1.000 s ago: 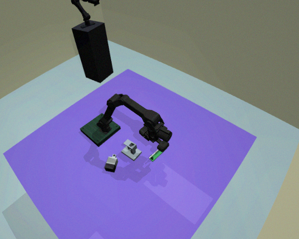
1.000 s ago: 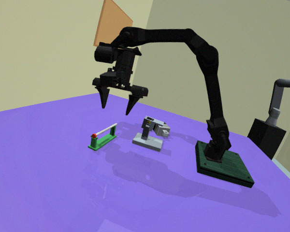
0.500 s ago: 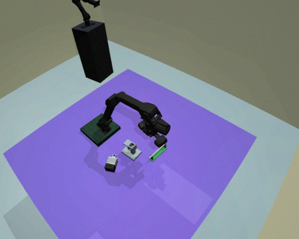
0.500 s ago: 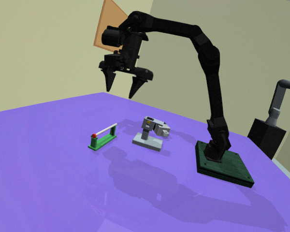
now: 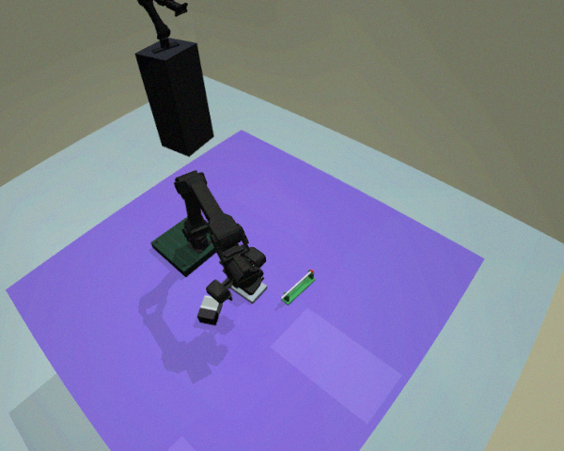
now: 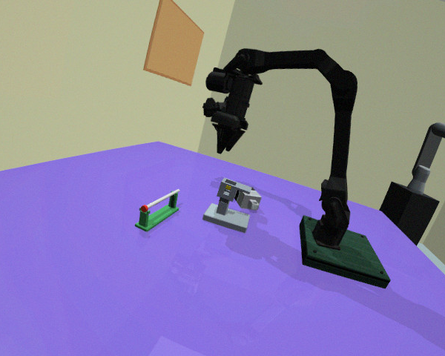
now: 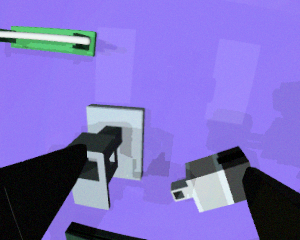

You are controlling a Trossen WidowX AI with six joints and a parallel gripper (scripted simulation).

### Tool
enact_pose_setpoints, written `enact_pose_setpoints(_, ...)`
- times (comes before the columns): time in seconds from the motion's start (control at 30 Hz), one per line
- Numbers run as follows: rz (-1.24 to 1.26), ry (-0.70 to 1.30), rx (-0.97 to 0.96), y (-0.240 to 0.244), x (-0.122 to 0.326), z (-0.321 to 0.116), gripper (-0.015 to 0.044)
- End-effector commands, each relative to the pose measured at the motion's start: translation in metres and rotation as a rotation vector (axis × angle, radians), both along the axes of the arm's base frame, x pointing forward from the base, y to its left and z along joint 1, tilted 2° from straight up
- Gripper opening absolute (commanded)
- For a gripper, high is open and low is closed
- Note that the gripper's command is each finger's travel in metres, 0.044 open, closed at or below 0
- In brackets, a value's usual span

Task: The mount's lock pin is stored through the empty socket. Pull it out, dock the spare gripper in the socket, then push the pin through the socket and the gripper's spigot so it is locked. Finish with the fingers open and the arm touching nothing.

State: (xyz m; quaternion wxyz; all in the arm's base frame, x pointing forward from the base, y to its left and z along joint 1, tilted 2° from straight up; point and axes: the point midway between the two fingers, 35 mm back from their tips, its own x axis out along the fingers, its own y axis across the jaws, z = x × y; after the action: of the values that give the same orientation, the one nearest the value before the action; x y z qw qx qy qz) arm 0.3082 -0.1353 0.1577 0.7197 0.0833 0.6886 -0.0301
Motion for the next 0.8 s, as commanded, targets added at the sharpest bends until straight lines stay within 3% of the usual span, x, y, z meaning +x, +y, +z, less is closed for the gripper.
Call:
enact_pose_setpoints(0.0,-0.670,0.055,-0.003,-0.037,-0.059,-0.016,0.0440)
enact_pose_setpoints(0.17,-1.033,0.079,-0.014,-0.057,-0.095,-0.026,0.0440)
enact_pose_setpoints(0.5,-1.047,0.080,-0.015,-0.058,-0.096,-0.029,0.0440)
enact_pose_setpoints(0.77,-1.047,0.080,-0.015,-0.060,-0.095,-0.070,0.0440)
